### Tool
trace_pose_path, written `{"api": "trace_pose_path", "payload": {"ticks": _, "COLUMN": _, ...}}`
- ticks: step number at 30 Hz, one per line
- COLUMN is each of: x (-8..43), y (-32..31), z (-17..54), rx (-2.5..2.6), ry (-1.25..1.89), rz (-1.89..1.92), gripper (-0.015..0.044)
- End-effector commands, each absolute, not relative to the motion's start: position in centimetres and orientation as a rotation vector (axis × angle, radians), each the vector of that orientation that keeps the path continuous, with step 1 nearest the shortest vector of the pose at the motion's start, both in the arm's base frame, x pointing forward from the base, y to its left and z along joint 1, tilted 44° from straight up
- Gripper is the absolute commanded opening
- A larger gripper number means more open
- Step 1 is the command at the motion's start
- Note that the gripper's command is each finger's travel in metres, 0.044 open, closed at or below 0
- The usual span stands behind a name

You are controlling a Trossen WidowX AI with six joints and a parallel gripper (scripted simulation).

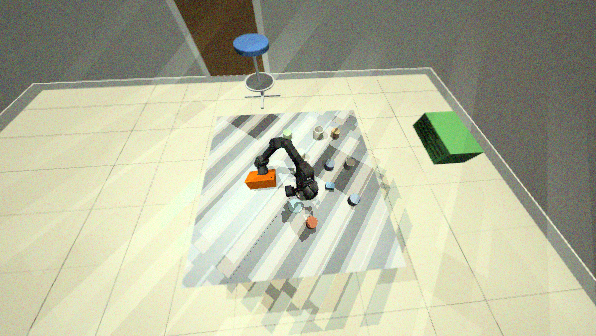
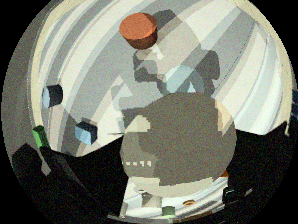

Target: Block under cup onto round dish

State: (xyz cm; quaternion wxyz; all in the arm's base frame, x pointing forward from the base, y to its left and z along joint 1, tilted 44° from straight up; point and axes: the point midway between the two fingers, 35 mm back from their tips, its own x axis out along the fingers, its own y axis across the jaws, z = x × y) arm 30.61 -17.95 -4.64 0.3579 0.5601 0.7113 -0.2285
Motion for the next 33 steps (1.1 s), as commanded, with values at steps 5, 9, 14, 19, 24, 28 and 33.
{"api": "trace_pose_path", "payload": {"ticks": 5, "x": 22.0, "y": -21.4, "z": -11.7, "rx": 1.427, "ry": 1.871, "rz": -0.578, "gripper": 0.0000}}
{"api": "trace_pose_path", "payload": {"ticks": 9, "x": 17.7, "y": -21.8, "z": -14.6, "rx": 1.421, "ry": 1.889, "rz": -0.558, "gripper": 0.0000}}
{"api": "trace_pose_path", "payload": {"ticks": 14, "x": 16.9, "y": -21.8, "z": -15.0, "rx": 1.420, "ry": 1.892, "rz": -0.554, "gripper": 0.0000}}
{"api": "trace_pose_path", "payload": {"ticks": 19, "x": 16.9, "y": -21.5, "z": -15.4, "rx": 1.420, "ry": 1.892, "rz": -0.554, "gripper": 0.0000}}
{"api": "trace_pose_path", "payload": {"ticks": 24, "x": 16.5, "y": -20.1, "z": -17.0, "rx": 1.420, "ry": 1.892, "rz": -0.553, "gripper": 0.0000}}
{"api": "trace_pose_path", "payload": {"ticks": 28, "x": 16.3, "y": -19.2, "z": -18.0, "rx": 1.421, "ry": 1.892, "rz": -0.553, "gripper": 0.0000}}
{"api": "trace_pose_path", "payload": {"ticks": 33, "x": 16.3, "y": -19.1, "z": -18.1, "rx": 1.421, "ry": 1.892, "rz": -0.553, "gripper": 0.0000}}
